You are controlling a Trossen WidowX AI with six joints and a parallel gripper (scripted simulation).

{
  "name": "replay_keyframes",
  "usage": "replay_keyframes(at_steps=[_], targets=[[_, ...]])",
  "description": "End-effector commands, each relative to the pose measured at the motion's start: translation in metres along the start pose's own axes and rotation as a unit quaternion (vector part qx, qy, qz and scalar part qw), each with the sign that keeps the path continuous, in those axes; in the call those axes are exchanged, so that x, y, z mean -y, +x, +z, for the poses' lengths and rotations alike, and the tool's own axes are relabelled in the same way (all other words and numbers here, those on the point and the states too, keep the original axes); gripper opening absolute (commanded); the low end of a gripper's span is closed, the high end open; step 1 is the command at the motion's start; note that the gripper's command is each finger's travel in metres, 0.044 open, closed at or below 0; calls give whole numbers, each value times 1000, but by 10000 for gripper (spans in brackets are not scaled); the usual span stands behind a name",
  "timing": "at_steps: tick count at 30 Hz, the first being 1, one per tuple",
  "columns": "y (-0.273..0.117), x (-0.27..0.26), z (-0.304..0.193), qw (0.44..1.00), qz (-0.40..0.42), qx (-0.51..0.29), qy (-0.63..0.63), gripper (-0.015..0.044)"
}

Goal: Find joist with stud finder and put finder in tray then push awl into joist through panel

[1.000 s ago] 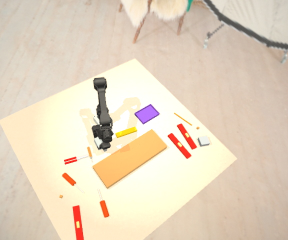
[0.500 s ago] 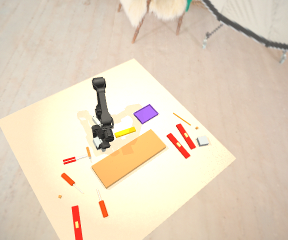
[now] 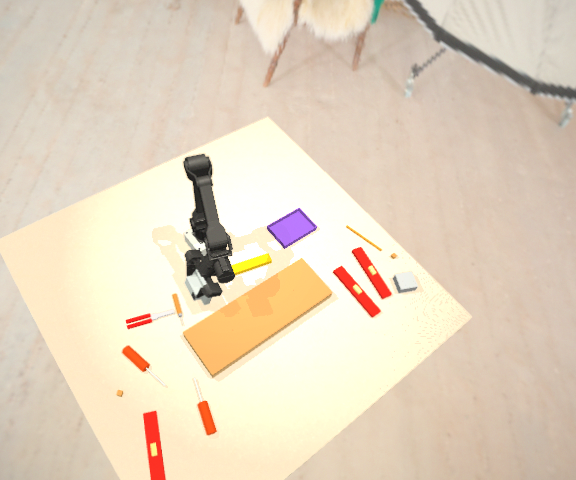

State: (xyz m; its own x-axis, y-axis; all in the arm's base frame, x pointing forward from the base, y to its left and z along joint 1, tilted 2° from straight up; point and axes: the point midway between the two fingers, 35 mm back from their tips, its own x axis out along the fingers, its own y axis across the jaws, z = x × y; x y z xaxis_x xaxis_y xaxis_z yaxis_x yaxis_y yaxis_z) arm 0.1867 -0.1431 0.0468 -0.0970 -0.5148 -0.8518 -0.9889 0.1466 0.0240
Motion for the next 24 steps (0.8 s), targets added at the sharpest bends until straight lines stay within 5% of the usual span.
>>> replay_keyframes(at_steps=[1,24], targets=[[0,1,-1,1000,-1,-16,3,0],[0,0,4,995,-1,-99,4,0]])
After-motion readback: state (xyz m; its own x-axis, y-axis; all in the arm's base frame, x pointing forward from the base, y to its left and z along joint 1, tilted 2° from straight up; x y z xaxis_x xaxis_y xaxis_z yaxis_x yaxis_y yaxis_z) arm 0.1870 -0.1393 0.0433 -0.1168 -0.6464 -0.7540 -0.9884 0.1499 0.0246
